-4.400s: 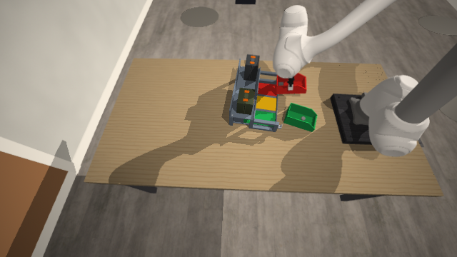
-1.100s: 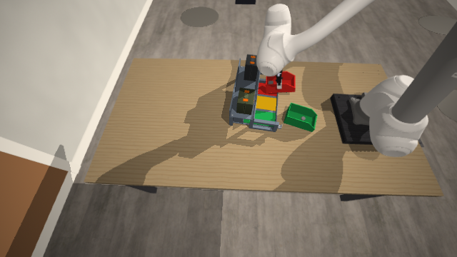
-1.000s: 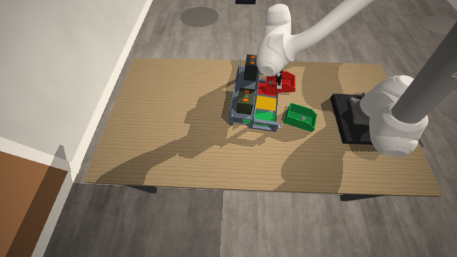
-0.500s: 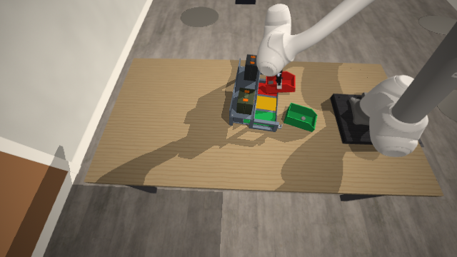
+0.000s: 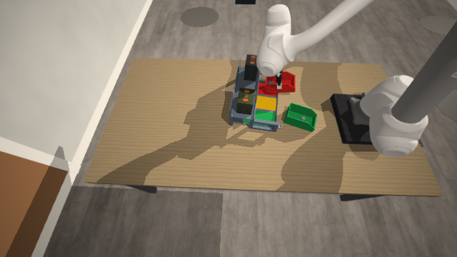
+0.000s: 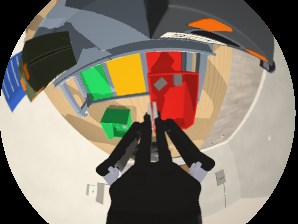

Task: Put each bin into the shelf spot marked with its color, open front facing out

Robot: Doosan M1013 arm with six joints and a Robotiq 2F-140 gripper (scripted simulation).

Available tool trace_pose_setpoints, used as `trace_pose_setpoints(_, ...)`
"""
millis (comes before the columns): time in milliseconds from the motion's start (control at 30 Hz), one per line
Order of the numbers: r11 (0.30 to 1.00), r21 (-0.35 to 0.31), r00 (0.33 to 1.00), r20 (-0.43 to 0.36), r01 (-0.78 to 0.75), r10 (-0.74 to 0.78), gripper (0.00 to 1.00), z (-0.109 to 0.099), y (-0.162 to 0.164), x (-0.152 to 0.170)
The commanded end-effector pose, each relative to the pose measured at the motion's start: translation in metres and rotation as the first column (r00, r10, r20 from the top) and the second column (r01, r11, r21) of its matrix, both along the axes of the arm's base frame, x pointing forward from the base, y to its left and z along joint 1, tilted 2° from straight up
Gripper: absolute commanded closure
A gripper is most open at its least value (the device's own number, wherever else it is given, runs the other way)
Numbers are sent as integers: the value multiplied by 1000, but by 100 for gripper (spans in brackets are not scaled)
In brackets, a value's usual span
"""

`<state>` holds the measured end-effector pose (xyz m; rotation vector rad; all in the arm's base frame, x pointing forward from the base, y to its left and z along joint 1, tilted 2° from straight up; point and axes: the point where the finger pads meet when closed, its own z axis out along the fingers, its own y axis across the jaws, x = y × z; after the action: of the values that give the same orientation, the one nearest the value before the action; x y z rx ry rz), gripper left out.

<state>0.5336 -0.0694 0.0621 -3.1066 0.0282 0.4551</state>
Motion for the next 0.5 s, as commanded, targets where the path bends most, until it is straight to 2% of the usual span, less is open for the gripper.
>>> trace_pose_setpoints(0, 1000, 0, 1000, 0, 0, 0, 90, 0, 0, 0)
trace_pose_setpoints(467, 1000, 0, 1000, 0, 0, 0, 90, -4, 0, 0)
